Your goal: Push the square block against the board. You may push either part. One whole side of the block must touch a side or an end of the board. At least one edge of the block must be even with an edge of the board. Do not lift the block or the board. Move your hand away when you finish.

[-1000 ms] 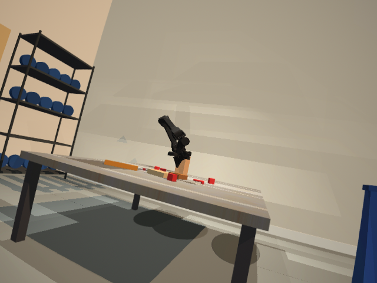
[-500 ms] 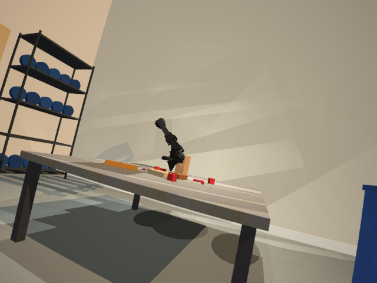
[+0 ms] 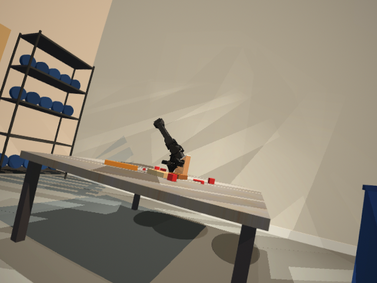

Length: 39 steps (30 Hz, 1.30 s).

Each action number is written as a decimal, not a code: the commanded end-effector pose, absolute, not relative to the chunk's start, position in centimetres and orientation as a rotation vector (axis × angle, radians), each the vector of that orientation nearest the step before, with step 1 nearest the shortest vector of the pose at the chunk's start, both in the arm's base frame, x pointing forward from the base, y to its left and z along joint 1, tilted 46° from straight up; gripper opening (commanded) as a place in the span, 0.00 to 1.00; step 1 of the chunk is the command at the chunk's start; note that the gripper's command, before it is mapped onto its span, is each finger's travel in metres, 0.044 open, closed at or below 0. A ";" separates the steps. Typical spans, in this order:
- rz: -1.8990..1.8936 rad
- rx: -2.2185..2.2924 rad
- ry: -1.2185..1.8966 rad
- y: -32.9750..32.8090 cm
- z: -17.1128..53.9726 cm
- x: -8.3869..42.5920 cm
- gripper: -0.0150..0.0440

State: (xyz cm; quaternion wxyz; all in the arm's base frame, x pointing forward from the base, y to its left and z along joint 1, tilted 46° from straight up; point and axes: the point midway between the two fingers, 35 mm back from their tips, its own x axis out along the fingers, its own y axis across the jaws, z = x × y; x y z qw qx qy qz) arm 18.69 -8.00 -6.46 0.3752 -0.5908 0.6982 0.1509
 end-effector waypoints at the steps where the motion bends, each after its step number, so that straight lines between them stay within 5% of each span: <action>1: 0.377 -1.513 1.783 -7.6 -6.8 19.1 0.25; 39: 0.378 -1.513 1.784 -9.3 -5.1 18.3 0.25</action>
